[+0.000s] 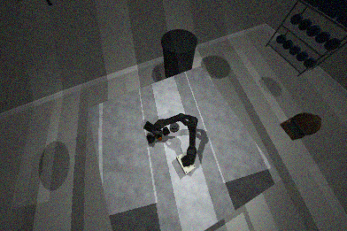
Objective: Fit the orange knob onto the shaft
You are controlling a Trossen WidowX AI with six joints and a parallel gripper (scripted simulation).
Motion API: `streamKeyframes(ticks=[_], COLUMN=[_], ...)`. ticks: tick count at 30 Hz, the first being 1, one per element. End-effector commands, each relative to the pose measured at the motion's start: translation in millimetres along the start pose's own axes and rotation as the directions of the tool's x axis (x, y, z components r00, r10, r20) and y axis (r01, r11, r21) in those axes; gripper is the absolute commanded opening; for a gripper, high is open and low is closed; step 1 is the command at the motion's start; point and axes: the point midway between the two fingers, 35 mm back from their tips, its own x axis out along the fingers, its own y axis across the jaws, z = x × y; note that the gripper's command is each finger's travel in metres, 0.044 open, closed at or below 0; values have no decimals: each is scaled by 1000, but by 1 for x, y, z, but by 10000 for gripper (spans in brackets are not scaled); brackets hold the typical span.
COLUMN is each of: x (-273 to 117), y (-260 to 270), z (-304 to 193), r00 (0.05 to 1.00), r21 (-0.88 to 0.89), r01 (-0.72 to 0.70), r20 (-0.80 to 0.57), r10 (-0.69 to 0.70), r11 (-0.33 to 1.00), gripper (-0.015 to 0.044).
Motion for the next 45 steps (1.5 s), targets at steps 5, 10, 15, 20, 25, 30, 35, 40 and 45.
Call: streamKeyframes(ticks=[5, 10, 15, 20, 25, 30, 35, 40, 45], x=[14, 22, 24, 24, 24, 24, 2, -33, -71], y=[-1, -2, -2, -2, -2, -2, 1, 4, 4], z=[-3, -4, -4, -4, -4, -4, 0, 4, 2], r00=[1000, 1000, 1000, 1000, 1000, 1000, 1000, 1000, 1000], r21=[-7, -7, -7, -7, -7, -7, -8, -9, -20], r01=[7, 9, 10, 10, 10, 10, 4, 0, -2], r20=[-3, -3, -3, -3, -3, -3, -3, -3, 0], r10=[-7, -9, -10, -10, -10, -10, -4, 0, 2], r11=[1000, 1000, 1000, 1000, 1000, 1000, 1000, 1000, 1000], gripper=[440, 440, 387, 256, 164, 111, 0, 0, 0])
